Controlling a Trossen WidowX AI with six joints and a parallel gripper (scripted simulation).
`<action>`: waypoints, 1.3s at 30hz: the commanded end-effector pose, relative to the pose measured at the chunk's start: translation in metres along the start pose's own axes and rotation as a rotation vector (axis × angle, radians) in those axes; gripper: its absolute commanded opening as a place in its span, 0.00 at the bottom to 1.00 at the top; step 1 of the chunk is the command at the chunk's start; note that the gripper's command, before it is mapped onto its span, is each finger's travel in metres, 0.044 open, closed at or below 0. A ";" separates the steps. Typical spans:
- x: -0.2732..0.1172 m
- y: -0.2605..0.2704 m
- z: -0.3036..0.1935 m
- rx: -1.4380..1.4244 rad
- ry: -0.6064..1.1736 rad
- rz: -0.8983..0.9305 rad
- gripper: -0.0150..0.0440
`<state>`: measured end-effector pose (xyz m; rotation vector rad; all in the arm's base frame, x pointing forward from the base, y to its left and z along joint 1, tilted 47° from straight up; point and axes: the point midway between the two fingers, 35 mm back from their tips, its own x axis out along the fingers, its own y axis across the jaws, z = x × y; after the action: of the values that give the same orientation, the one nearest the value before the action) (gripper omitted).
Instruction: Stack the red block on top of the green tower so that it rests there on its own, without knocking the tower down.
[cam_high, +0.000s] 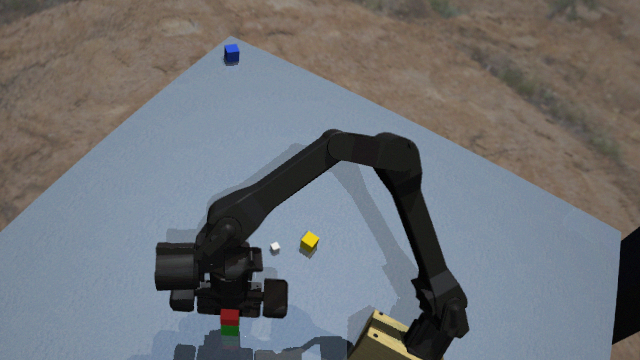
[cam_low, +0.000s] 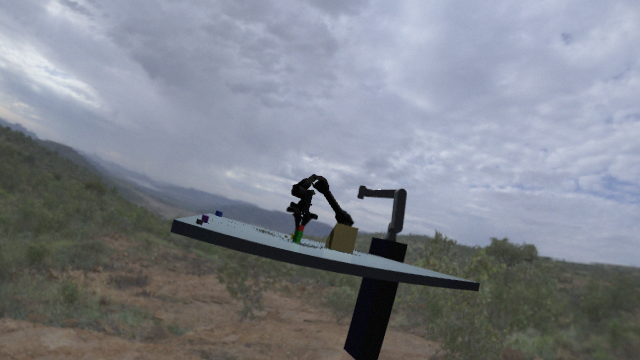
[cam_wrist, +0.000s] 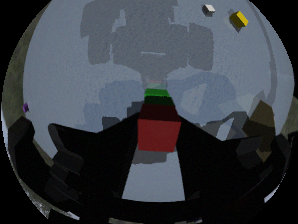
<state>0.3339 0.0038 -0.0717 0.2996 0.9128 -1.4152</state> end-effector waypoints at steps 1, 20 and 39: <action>0.001 0.000 0.000 -0.005 -0.003 0.001 0.25; 0.000 0.000 0.000 -0.001 0.000 0.000 0.57; 0.000 0.000 0.000 -0.001 0.000 0.000 1.00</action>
<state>0.3340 0.0037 -0.0720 0.2996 0.9126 -1.4143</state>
